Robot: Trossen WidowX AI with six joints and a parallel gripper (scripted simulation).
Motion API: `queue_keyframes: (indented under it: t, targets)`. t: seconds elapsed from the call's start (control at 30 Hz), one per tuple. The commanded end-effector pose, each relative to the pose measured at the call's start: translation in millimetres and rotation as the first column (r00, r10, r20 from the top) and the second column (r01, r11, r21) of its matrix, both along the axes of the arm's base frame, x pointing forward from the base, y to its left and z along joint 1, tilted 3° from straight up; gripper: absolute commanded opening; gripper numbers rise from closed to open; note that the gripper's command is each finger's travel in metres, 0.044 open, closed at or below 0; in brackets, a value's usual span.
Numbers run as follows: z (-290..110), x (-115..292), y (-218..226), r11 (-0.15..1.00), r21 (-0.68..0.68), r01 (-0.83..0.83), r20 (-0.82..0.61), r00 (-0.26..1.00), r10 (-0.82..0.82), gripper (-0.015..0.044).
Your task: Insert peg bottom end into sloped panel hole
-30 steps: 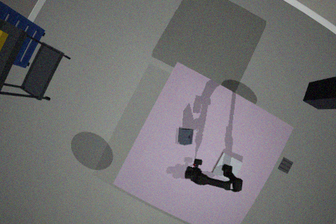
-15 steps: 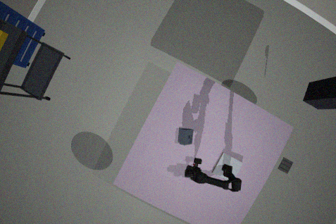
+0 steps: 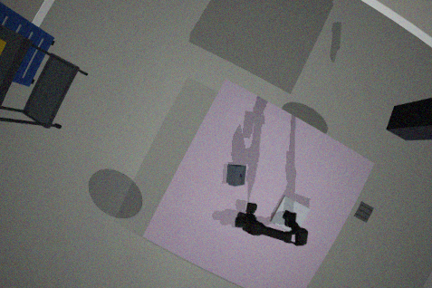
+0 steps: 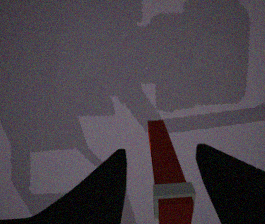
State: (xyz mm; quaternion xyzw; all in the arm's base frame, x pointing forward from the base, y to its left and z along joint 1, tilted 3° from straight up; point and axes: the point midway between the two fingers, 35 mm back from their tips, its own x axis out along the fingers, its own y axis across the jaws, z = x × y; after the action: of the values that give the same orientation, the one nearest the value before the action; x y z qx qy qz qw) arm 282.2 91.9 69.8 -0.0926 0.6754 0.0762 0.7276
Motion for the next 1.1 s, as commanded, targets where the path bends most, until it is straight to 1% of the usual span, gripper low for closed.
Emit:
queue_keyframes:
  t: [0.0, 0.1, 0.2, 0.47, 1.07]
  targets:
    - [0.5, 0.2, 0.2, 1.000, 0.001, 0.000, 0.001, 1.000, 0.000, 0.0099]
    - [0.5, 0.2, 0.2, 1.000, 0.001, 0.000, 0.001, 1.000, 0.000, 0.0020]
    - [0.5, 0.2, 0.2, 1.000, 0.001, 0.000, 0.001, 1.000, 0.000, 0.0000]
    - [6.4, 0.6, 0.6, 1.000, 0.001, 0.000, 0.001, 1.000, 0.000, 0.0000]
    - [74.0, -5.5, 2.4, 1.000, -0.004, -0.002, -0.004, 1.000, 0.002, 0.0000]
